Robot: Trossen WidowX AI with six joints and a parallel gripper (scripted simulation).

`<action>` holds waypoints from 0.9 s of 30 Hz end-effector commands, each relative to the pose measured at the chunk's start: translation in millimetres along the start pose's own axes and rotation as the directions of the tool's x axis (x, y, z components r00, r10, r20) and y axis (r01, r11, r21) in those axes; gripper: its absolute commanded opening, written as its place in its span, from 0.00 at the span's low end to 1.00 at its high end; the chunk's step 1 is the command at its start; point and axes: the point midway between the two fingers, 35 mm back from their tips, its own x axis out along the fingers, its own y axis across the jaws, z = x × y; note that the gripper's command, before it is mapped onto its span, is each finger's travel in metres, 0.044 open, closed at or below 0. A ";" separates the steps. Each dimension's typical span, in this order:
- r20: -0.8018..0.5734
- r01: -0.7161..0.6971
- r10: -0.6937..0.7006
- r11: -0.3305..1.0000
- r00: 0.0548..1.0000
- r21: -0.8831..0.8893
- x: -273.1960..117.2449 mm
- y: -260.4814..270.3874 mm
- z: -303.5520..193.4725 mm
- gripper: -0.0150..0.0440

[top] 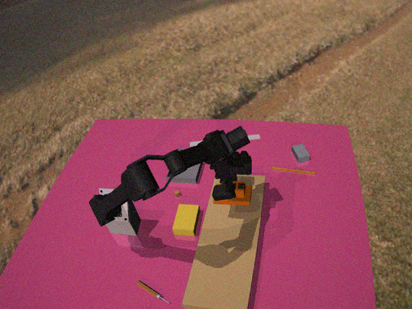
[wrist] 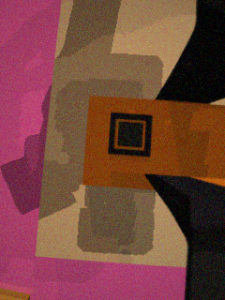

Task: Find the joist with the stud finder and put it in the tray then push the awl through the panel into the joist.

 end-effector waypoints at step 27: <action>-0.001 0.009 -0.009 1.000 1.000 0.002 1.6 -62.1 0.8 0.25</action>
